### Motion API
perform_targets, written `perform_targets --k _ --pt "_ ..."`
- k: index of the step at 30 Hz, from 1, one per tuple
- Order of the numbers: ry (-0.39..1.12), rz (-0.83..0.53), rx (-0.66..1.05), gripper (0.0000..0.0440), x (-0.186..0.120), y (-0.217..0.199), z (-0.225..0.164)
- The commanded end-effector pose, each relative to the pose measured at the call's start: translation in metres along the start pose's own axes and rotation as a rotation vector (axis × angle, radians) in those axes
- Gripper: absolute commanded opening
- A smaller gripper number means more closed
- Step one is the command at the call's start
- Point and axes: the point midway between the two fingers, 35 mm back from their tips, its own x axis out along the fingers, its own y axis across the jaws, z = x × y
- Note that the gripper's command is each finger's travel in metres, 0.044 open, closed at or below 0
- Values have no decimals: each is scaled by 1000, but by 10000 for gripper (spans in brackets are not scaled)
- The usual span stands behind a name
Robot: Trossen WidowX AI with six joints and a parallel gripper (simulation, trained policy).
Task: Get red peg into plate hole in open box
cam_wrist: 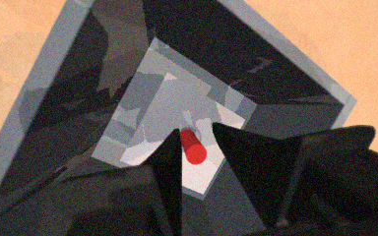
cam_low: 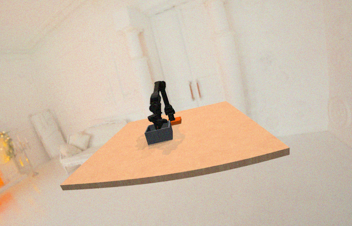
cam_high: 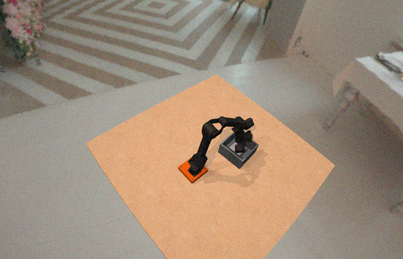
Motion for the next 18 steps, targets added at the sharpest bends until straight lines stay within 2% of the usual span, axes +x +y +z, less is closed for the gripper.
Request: perform_targets --k 1,5,13,14,18 --pt "18 22 -42 181 7 9 7" --pt "10 52 -53 232 1 18 19" --pt "-9 149 -51 428 -12 43 43" --pt "-18 135 -46 440 -11 39 49" --pt "6 166 -54 440 -21 52 55"
